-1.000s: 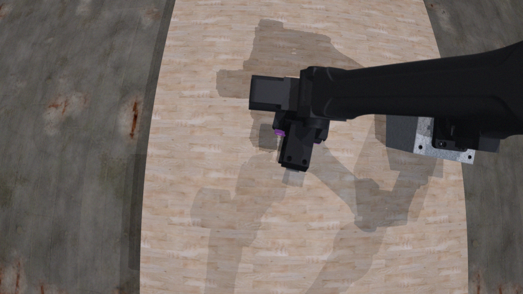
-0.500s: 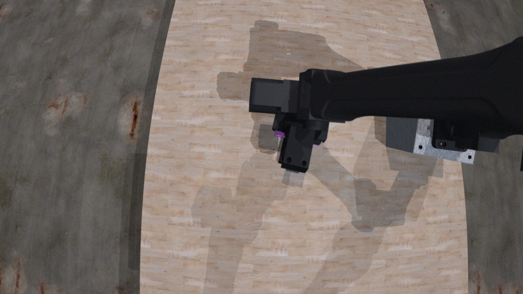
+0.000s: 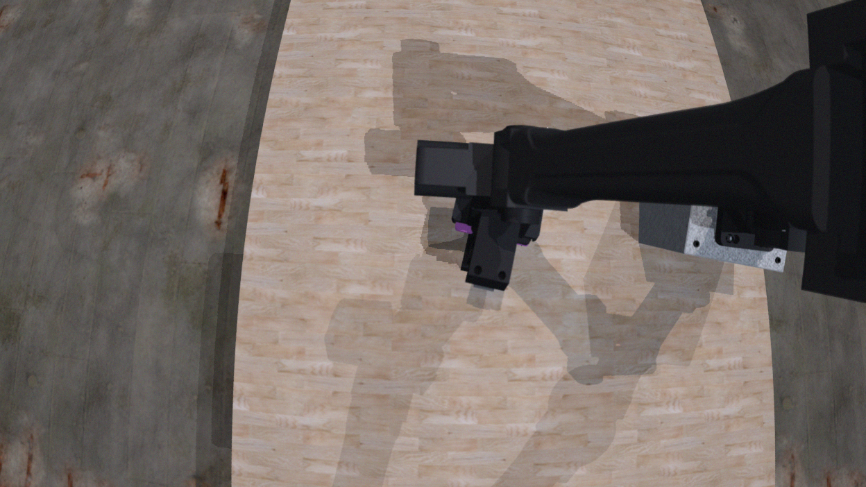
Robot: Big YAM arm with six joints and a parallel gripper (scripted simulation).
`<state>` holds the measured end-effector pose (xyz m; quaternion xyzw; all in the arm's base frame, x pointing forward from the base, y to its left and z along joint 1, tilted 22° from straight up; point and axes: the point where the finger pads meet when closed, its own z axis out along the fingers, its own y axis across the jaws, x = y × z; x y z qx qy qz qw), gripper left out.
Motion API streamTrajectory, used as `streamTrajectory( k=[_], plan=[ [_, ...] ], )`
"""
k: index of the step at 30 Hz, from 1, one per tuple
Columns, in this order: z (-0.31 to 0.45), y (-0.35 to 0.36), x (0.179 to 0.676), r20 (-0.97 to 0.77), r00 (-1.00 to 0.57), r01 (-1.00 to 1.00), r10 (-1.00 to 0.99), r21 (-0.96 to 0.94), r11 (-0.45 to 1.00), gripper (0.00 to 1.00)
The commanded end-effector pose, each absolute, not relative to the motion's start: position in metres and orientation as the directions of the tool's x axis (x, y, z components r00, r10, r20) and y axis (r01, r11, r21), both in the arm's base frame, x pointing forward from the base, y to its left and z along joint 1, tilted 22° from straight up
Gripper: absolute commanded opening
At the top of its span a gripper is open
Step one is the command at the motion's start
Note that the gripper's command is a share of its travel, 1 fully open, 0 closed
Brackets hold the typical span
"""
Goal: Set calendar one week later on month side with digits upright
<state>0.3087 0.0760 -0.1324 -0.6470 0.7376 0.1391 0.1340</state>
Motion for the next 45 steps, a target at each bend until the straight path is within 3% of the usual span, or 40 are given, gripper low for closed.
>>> streamTrajectory(
  k=[1, 39, 40, 45],
  plan=[
    [-0.1301, 0.0812, 0.3258, -0.384, -0.12, -0.992, -0.915, 0.001, 0.129, 0.45],
    [-0.1316, 0.0784, 0.3225, -0.382, -0.132, -0.99, -0.915, 0.013, 0.138, 0.45],
    [-0.1316, 0.0784, 0.3225, -0.382, -0.132, -0.99, -0.915, 0.013, 0.138, 0.26],
    [-0.1316, 0.0784, 0.3225, -0.382, -0.133, -0.99, -0.915, 0.013, 0.138, 0.26]
  ],
)
